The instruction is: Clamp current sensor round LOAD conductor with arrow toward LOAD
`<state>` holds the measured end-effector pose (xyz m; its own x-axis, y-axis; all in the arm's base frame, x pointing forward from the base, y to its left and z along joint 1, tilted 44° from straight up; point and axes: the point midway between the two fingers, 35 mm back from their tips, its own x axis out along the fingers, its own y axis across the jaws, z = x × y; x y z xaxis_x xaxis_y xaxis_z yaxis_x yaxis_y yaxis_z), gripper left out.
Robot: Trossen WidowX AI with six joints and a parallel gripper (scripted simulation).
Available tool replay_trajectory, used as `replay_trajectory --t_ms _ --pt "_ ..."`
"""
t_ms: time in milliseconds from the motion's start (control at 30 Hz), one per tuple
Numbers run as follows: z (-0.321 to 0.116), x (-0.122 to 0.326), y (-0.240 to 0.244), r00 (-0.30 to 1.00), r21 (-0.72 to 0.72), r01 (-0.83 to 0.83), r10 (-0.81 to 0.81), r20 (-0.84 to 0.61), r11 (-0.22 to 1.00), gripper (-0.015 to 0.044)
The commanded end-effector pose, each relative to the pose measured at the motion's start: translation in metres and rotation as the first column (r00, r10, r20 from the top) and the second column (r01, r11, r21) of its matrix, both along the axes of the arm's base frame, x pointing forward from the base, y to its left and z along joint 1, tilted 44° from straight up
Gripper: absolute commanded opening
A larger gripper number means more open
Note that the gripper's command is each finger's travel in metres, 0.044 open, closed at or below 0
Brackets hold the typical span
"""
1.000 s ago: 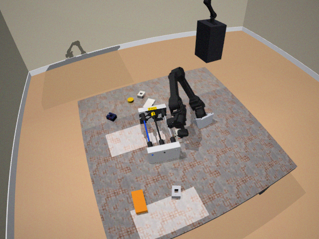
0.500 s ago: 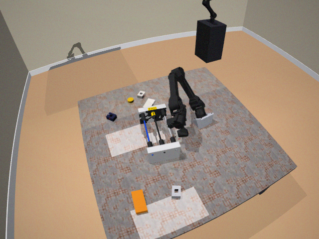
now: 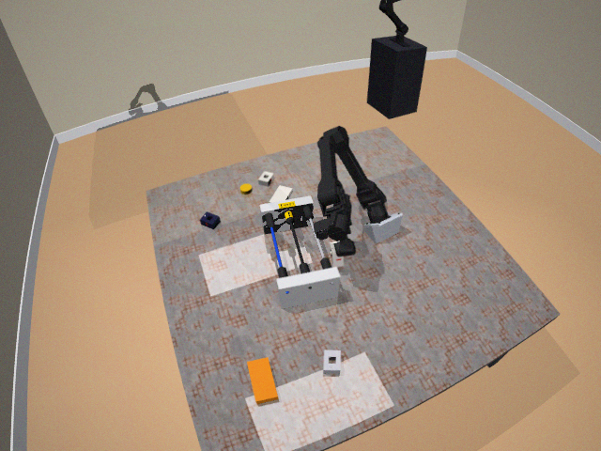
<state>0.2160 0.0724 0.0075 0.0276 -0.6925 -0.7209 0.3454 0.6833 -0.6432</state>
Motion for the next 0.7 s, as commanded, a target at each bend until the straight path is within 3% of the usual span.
replay_trajectory --t_ms 0,667 --pt "0.012 0.004 0.016 1.000 0.011 -0.001 0.001 0.011 1.000 0.0000" --pt "0.070 -0.005 0.066 1.000 0.002 -0.014 0.014 -0.006 1.000 0.0000"
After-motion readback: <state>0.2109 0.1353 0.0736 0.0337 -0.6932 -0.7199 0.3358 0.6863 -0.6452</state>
